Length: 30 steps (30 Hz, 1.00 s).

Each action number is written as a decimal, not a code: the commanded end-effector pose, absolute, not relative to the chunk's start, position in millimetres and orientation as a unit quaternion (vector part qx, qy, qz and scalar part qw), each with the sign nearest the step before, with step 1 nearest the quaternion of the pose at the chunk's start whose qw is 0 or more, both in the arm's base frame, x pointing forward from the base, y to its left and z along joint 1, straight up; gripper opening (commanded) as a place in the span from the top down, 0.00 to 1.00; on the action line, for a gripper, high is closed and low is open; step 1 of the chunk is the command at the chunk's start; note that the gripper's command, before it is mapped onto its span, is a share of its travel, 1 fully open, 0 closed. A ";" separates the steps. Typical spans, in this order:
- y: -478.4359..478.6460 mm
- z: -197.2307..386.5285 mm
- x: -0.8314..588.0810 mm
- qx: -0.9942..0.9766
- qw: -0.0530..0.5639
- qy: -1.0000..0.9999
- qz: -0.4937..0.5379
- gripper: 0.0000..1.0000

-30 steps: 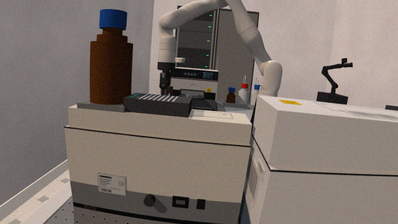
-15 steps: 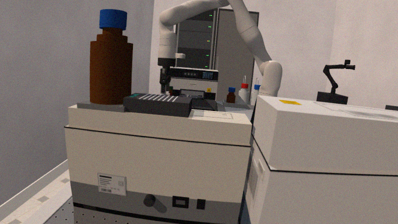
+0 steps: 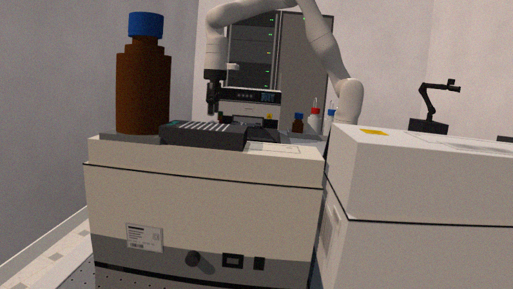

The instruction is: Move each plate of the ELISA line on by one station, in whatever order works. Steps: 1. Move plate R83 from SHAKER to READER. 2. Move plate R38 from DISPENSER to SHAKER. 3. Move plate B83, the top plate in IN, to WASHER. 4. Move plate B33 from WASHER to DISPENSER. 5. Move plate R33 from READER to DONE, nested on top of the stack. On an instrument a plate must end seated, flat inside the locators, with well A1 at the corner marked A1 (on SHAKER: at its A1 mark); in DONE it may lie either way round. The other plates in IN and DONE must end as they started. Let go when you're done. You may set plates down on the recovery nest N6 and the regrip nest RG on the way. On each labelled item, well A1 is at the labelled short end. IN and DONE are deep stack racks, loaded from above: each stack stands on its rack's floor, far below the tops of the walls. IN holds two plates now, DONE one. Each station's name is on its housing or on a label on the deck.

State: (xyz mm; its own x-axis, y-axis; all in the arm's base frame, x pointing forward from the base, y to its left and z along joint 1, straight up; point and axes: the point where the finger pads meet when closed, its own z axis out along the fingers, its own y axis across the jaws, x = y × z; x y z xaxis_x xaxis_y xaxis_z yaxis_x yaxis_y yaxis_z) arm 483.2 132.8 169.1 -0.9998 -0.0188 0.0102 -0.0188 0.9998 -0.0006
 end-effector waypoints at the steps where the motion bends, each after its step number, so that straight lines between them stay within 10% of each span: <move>1: 133.1 177.5 484.1 0.012 0.003 -1.000 -0.002 0.00; 30: 93.0 183.6 485.2 -0.004 0.001 -1.000 -0.003 0.00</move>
State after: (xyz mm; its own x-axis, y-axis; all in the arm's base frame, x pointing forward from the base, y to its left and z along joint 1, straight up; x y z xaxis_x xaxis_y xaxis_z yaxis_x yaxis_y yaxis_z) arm 483.7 101.7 181.8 -0.9999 0.0079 0.0079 0.0079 1.0000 -0.0010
